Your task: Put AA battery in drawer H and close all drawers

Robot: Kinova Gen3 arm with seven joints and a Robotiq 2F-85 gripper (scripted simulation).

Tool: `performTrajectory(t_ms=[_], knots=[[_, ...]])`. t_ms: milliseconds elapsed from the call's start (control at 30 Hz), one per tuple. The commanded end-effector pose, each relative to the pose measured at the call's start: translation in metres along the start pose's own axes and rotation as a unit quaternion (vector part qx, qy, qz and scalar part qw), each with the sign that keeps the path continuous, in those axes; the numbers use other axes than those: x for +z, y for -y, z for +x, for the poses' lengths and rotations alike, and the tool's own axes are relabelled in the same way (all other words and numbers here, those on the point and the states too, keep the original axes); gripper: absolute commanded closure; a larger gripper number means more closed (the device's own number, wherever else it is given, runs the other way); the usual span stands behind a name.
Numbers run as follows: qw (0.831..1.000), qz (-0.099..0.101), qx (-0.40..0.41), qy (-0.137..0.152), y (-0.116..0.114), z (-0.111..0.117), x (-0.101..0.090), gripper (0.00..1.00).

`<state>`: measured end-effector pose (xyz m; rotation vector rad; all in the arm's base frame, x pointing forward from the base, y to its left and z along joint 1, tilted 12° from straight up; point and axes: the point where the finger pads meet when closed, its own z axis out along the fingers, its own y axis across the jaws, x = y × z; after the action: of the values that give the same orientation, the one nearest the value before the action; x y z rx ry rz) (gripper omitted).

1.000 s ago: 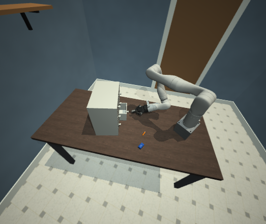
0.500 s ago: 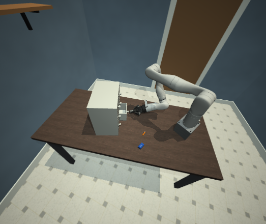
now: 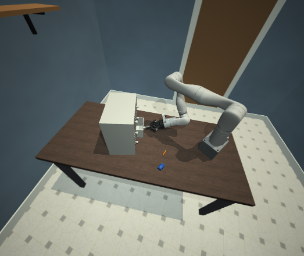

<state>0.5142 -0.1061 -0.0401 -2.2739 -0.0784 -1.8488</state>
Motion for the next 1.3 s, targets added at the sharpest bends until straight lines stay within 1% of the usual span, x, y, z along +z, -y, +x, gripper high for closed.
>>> performTrajectory(t_ms=[0, 467, 533, 967, 1267], knots=[[1.0, 0.001, -0.003, -0.002, 0.0, 0.004, 0.004, 1.0], [1.0, 0.001, -0.003, -0.002, 0.001, 0.013, 0.027, 1.0], [1.0, 0.001, -0.003, -0.002, 0.001, 0.013, 0.027, 1.0], [1.0, 0.001, -0.003, -0.002, 0.001, 0.018, 0.043, 1.0], [1.0, 0.001, -0.003, -0.002, 0.001, 0.02, 0.048, 1.0]])
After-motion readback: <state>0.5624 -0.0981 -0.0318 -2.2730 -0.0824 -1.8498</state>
